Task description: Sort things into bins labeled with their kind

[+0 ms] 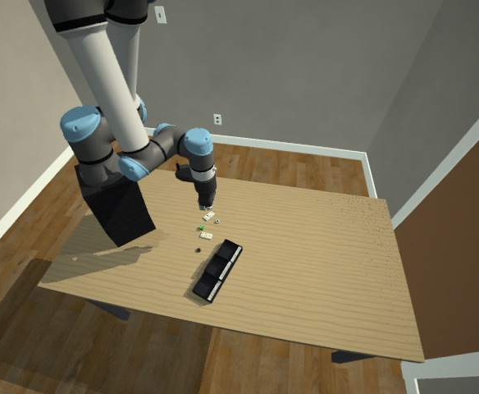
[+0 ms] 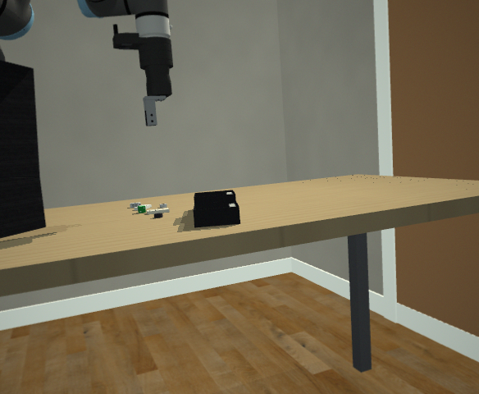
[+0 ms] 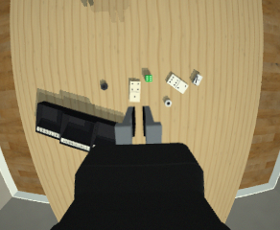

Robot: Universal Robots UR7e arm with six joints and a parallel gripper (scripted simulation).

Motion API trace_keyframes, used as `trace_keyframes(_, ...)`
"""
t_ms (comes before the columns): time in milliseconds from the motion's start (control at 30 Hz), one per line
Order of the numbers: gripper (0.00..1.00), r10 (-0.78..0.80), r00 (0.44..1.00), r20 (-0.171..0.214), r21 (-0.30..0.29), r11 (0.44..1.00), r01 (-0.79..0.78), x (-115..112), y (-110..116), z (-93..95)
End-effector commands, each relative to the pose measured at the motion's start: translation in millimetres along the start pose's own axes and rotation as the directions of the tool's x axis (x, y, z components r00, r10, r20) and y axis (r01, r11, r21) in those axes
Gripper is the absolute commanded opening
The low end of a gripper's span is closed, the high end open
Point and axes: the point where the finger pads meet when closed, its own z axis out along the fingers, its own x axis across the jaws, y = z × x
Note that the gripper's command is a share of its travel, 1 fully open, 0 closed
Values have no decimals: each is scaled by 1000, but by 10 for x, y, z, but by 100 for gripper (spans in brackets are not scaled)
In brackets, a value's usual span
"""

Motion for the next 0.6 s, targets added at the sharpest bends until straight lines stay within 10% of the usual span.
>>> trace_keyframes(0, 31, -2, 1000, 0, 1, 1000, 2, 5, -8, -3)
trace_keyframes(567, 31, -377, 926, 4, 12, 926, 377, -974, 277, 506)
